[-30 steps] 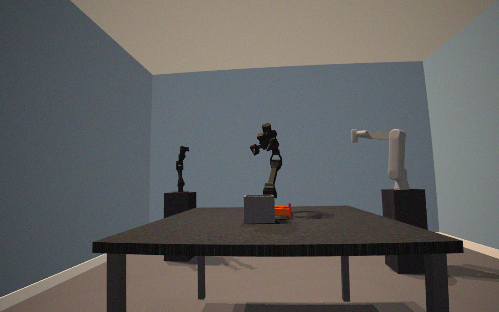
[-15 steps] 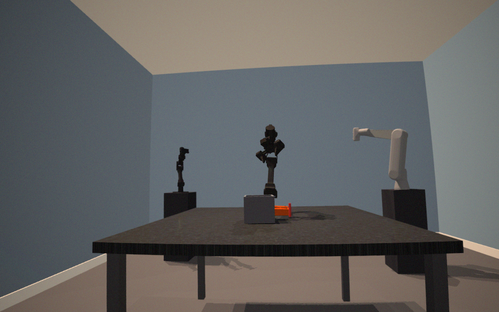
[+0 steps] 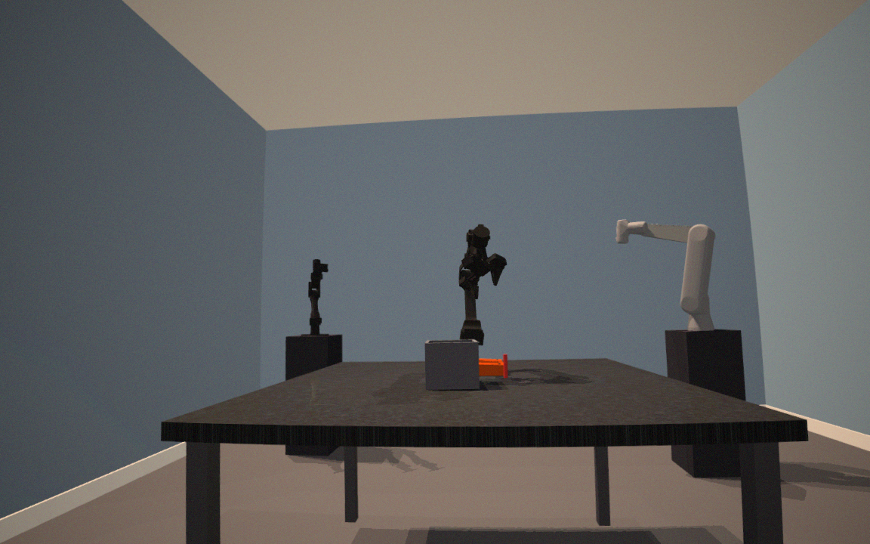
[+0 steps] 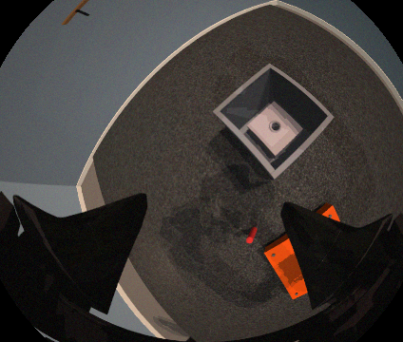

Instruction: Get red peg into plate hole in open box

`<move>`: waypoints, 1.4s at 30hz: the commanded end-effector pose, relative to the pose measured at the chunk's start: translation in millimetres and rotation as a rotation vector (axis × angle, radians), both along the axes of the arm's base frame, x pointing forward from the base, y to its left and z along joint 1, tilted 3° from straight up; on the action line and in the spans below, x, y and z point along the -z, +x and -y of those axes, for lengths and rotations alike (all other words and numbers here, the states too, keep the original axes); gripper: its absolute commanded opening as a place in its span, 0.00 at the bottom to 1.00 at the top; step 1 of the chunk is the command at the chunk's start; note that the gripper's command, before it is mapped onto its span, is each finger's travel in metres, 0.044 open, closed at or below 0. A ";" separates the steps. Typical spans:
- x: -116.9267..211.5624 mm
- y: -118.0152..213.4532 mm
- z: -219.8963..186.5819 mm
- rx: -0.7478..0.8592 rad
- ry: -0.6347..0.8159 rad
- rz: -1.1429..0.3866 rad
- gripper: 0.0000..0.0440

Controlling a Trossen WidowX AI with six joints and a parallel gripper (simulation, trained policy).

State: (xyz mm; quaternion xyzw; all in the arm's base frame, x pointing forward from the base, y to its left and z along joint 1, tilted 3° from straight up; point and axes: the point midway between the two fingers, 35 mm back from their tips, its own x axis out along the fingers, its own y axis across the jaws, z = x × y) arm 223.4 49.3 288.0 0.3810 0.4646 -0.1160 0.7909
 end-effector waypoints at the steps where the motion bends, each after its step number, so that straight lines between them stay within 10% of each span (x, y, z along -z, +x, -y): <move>1: 18.1 -2.0 -12.5 0.010 0.040 -0.096 1.00; 42: 157.1 -60.8 -76.6 0.359 0.035 -0.742 1.00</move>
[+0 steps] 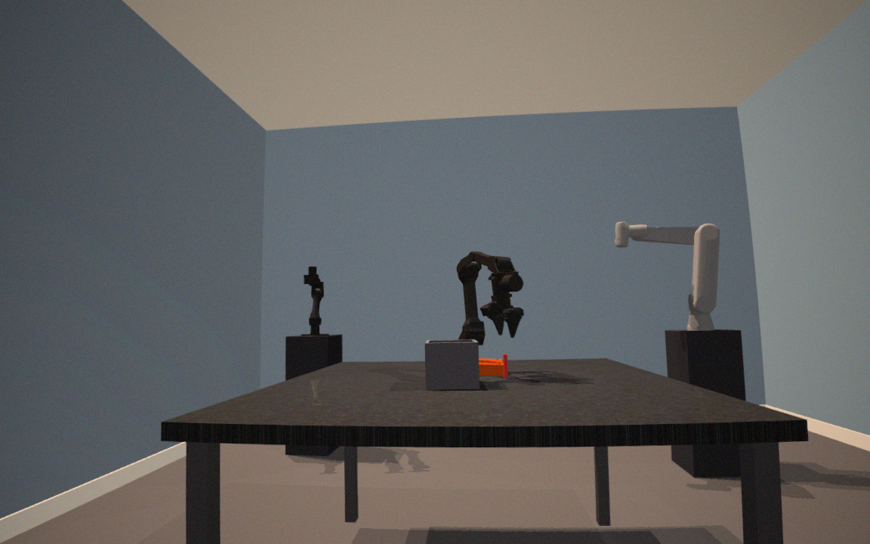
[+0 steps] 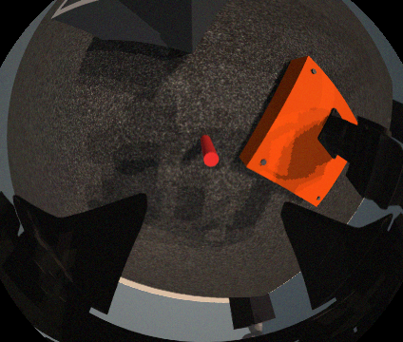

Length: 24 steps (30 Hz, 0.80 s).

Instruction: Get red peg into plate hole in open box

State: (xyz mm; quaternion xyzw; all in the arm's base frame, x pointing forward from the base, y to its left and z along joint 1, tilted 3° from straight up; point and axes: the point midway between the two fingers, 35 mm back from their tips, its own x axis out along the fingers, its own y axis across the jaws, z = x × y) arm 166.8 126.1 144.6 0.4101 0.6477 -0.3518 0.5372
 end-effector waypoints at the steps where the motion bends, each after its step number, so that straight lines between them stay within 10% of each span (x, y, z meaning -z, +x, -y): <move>1: 17.4 -4.9 0.3 0.023 -0.040 -0.036 1.00; 24: 94.1 -10.9 6.5 0.110 -0.107 -0.066 1.00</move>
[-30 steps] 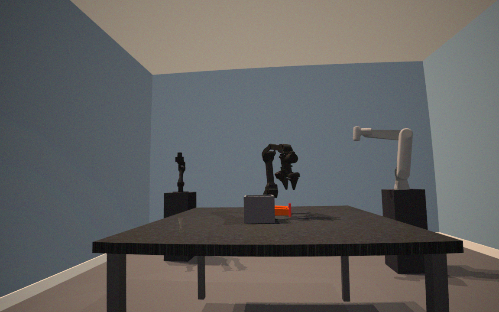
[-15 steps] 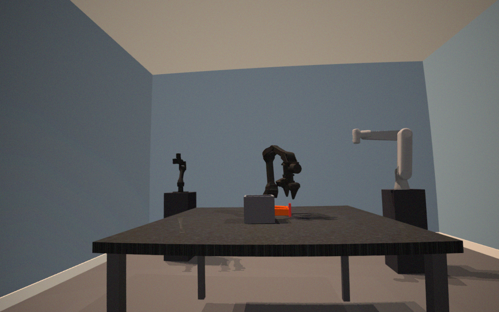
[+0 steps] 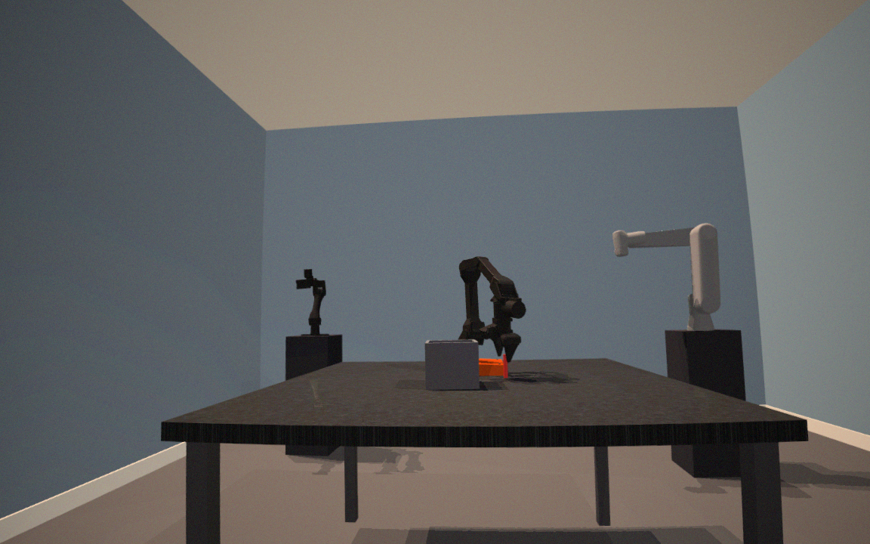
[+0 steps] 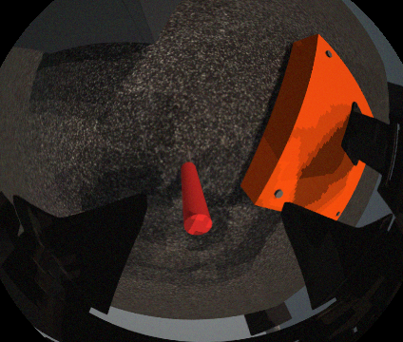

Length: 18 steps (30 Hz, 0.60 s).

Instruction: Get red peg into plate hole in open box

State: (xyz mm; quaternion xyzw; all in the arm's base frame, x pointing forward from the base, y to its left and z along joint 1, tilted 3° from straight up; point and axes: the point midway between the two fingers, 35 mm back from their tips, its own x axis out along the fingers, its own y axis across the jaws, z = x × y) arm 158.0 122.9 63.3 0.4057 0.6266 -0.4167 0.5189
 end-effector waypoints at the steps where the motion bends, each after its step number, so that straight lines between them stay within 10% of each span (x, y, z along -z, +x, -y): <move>1: 15.7 -1.9 3.6 0.020 -0.020 -0.007 1.00; 6: 27.0 -0.1 3.2 0.028 -0.024 0.006 0.87; 18: 38.2 13.3 -5.8 -0.006 -0.005 0.036 0.17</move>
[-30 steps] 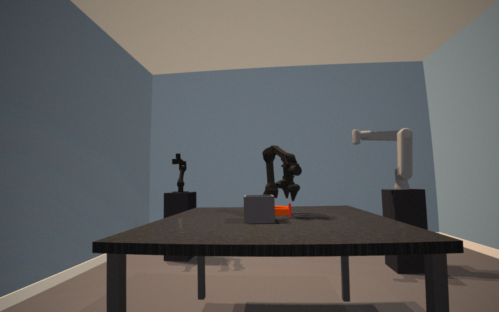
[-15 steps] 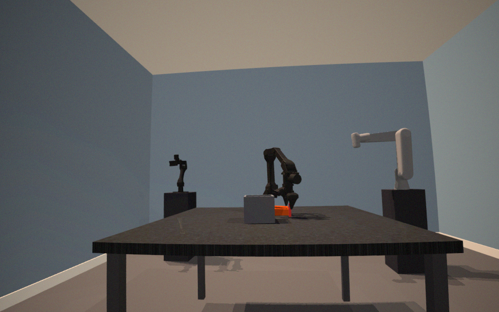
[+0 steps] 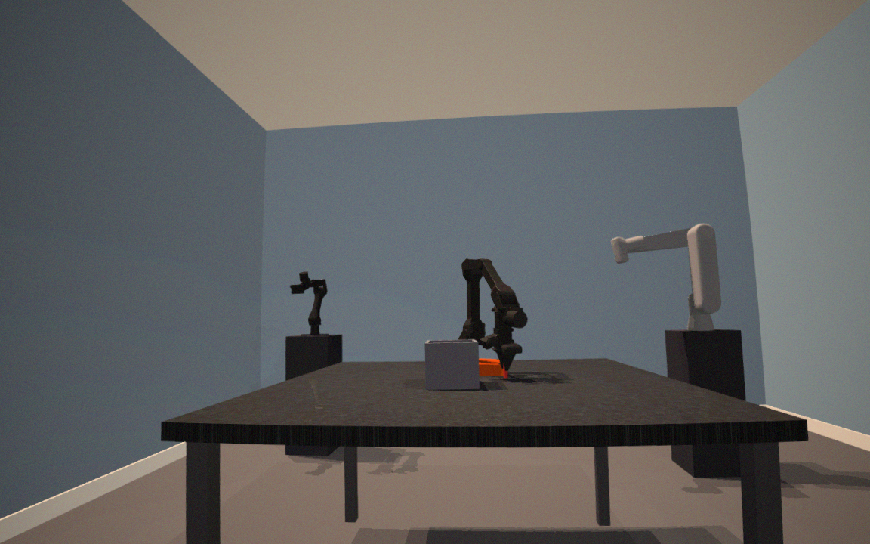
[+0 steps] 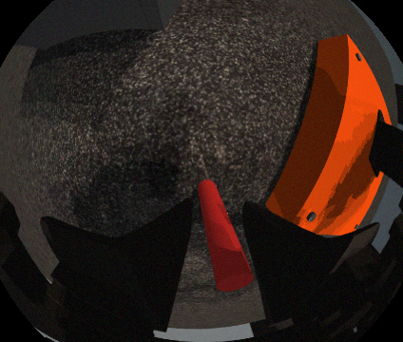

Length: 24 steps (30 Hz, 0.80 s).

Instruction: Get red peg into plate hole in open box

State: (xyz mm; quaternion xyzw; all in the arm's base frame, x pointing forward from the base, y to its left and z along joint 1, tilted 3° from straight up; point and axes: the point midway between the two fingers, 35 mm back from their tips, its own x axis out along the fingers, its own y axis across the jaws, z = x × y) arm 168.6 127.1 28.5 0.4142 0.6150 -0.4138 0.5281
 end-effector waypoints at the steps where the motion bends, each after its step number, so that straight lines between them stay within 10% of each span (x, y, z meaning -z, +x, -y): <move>1: 3.2 4.1 -2.6 -0.021 0.002 0.006 0.11; 3: 2.3 6.8 -4.9 -0.032 0.010 0.014 0.00; 24: -75.8 44.2 -18.7 -0.006 0.185 0.216 0.00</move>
